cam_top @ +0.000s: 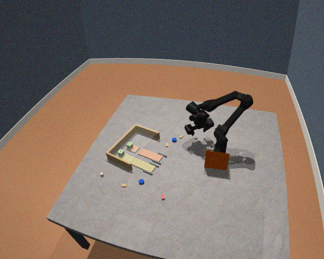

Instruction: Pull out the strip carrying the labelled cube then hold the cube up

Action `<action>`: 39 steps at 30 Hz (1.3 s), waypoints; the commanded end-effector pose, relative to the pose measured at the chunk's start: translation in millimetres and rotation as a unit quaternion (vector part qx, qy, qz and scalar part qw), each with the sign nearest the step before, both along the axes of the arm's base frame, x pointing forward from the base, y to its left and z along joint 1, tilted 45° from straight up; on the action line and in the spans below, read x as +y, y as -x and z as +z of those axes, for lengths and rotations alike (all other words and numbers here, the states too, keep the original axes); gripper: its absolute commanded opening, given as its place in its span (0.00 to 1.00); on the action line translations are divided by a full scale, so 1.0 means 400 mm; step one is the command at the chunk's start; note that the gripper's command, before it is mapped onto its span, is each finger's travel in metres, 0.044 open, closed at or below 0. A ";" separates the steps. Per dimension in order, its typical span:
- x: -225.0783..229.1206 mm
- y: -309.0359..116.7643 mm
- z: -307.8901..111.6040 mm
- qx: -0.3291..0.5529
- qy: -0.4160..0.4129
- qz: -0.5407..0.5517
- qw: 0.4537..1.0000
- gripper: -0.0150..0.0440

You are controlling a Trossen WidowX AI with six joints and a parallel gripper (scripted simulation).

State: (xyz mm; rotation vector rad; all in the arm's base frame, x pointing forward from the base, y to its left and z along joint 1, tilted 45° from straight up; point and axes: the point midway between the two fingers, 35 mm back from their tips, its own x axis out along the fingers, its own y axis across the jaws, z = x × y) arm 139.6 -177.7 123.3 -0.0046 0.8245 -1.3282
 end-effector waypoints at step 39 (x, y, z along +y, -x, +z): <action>0.605 -0.542 -0.164 0.128 0.050 0.474 0.870 0.58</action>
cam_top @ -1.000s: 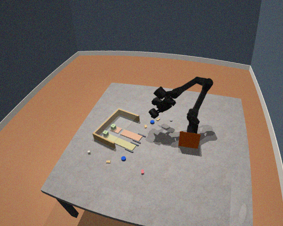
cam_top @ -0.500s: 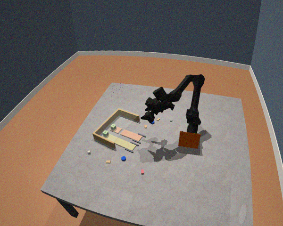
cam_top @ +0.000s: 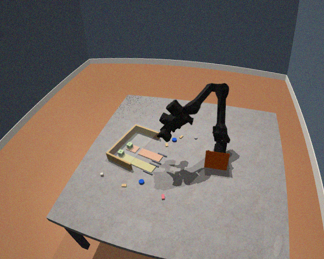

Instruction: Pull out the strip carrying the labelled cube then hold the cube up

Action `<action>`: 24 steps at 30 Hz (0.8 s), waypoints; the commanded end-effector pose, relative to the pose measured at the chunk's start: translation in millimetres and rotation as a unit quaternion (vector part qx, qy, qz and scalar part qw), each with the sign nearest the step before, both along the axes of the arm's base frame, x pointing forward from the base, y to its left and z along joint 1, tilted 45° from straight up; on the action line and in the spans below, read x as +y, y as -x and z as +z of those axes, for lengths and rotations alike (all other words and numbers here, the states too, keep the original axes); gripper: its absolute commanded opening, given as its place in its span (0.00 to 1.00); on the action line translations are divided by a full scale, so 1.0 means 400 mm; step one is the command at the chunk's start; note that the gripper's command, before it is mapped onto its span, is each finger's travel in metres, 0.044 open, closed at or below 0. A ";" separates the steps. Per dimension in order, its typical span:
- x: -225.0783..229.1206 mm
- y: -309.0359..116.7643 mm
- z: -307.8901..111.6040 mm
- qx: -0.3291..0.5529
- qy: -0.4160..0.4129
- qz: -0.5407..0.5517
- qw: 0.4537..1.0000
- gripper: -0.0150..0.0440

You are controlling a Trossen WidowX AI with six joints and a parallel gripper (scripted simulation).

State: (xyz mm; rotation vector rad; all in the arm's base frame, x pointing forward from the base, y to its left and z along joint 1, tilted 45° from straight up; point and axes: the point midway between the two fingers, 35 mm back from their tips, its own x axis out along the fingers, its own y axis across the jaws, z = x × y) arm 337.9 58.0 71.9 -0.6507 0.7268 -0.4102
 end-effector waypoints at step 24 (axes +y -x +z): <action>-0.046 -0.164 -0.350 0.211 -0.073 -0.353 0.908 0.25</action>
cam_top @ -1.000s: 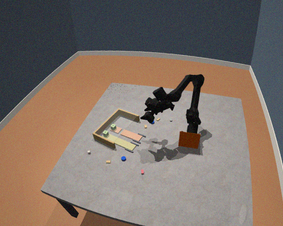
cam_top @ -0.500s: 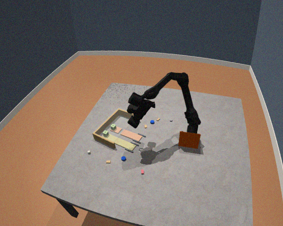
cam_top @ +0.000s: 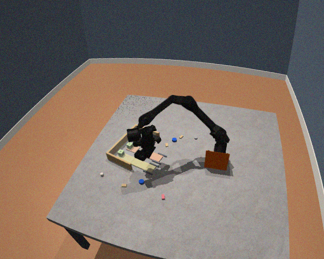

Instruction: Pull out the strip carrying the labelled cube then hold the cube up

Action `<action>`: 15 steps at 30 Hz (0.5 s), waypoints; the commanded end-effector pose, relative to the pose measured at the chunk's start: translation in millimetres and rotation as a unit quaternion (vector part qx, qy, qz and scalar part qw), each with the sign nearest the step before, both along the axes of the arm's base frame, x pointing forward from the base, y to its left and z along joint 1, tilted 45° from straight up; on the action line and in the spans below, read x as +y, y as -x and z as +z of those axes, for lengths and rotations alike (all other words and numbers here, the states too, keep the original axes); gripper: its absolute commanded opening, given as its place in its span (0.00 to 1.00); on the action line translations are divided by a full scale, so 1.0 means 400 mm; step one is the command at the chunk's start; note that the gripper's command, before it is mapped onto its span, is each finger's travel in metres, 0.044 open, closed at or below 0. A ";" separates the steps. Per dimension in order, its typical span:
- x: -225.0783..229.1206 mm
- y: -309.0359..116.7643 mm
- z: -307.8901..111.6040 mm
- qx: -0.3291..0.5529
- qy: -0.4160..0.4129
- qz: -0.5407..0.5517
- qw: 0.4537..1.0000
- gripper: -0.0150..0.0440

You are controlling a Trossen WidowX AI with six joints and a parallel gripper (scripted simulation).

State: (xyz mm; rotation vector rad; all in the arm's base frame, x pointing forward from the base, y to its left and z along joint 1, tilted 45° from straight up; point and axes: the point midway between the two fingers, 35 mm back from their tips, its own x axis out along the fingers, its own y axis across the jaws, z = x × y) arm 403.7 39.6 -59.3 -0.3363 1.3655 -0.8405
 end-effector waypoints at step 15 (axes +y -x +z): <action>-0.029 0.001 -0.054 0.012 0.000 -0.028 1.000 0.25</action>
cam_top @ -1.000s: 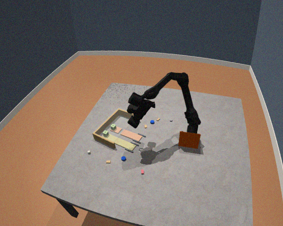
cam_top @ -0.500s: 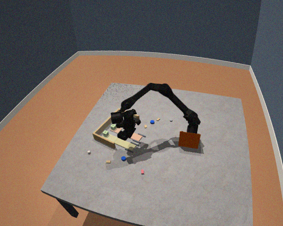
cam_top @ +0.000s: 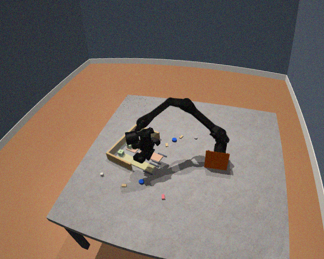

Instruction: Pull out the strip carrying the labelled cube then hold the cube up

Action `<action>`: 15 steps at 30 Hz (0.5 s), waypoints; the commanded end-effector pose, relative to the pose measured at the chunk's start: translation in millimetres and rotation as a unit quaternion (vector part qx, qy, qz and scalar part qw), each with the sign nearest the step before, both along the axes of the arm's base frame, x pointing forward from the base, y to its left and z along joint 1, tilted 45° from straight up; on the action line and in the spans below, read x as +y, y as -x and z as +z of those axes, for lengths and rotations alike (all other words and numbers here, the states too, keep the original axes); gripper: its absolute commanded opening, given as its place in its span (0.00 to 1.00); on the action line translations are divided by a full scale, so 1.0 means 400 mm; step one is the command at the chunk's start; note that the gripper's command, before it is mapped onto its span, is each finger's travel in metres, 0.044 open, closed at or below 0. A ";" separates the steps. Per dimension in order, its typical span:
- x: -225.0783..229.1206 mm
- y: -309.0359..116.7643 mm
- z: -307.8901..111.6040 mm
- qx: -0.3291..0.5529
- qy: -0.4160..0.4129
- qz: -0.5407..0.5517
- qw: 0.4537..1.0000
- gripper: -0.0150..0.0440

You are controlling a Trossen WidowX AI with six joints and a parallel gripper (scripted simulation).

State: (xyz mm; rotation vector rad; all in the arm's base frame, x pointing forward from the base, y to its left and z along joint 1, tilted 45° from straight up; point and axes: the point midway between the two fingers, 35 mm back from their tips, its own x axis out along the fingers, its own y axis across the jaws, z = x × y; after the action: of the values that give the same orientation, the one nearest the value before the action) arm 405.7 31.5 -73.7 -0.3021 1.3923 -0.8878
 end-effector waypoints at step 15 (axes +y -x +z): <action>-0.050 0.009 -0.064 0.006 0.001 0.002 1.000 0.25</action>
State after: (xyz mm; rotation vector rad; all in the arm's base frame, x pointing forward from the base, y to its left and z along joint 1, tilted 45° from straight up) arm 405.2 15.9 -92.8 -0.2958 1.3960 -0.8858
